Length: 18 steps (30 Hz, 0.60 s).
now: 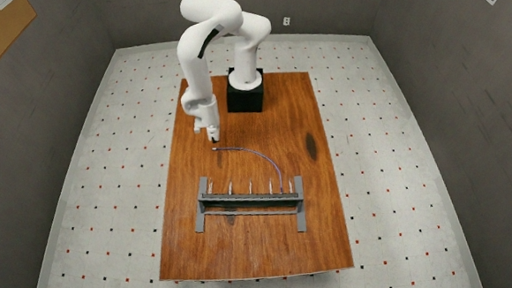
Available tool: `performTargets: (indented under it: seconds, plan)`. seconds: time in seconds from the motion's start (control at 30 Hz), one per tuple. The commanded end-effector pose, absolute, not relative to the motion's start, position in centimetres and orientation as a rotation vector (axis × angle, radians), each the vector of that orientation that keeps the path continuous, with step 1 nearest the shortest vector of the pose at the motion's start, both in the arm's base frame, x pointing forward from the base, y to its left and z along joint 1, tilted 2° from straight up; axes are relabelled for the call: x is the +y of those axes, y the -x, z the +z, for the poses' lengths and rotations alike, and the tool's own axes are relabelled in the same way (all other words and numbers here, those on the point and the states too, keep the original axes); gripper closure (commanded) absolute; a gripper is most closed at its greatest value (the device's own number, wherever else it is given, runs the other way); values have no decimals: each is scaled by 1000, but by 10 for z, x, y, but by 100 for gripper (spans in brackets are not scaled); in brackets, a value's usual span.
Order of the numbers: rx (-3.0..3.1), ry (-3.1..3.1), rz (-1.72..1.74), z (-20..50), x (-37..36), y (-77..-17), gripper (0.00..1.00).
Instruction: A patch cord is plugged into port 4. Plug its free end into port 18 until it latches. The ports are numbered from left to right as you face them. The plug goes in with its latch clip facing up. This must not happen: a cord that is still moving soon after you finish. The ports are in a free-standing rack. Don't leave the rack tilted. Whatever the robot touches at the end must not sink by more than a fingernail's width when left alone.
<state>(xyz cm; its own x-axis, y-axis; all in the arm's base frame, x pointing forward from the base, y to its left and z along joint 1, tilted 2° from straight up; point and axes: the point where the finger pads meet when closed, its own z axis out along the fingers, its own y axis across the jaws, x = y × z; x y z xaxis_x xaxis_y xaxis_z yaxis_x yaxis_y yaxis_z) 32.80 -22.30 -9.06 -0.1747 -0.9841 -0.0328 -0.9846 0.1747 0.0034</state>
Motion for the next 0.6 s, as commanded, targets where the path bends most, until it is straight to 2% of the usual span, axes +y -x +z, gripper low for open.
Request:
performTargets:
  seconds: [0.0, 0.57]
  plan:
    - [2390, 2003, 35, -90, -223, -329, 100]
    - [2383, 2008, 30, -90, -223, -330, 100]
